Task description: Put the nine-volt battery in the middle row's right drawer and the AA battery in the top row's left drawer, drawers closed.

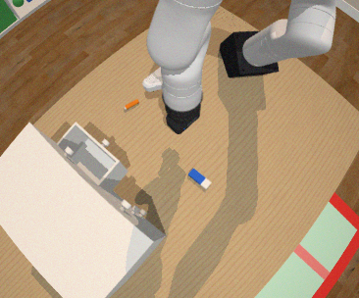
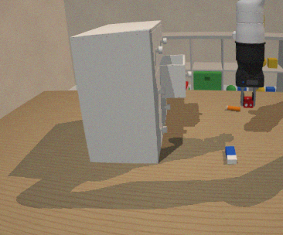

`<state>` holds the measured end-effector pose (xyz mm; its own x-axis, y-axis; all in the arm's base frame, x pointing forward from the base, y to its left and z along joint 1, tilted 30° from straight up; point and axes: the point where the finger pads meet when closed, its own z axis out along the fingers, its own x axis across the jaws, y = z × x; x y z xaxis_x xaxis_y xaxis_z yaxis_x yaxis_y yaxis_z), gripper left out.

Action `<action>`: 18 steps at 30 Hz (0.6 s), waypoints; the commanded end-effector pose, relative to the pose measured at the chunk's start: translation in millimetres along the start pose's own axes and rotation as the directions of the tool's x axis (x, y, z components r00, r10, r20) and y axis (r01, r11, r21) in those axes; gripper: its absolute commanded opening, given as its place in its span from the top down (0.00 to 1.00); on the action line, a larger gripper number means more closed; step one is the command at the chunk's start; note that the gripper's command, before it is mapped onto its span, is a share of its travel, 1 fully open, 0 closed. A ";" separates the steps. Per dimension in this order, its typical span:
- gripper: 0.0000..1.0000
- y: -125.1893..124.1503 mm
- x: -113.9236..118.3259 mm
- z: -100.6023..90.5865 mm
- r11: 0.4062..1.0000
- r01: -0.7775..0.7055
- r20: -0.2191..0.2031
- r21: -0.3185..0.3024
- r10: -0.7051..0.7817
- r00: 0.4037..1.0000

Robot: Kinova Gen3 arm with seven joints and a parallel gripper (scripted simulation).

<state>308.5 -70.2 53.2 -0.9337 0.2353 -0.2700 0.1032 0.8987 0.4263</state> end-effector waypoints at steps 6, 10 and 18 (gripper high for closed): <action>0.49 -3.3 -4.7 -11.7 1.000 0.007 0.011 0.018 -0.008 1.000; 0.49 -3.3 -4.7 -11.9 1.000 0.007 0.011 0.018 -0.008 1.000; 0.49 -3.3 -4.9 -11.8 1.000 0.011 0.011 0.018 -0.011 1.000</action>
<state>308.4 -78.2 63.1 -0.9312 0.2305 -0.2825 0.1004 0.9070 0.4091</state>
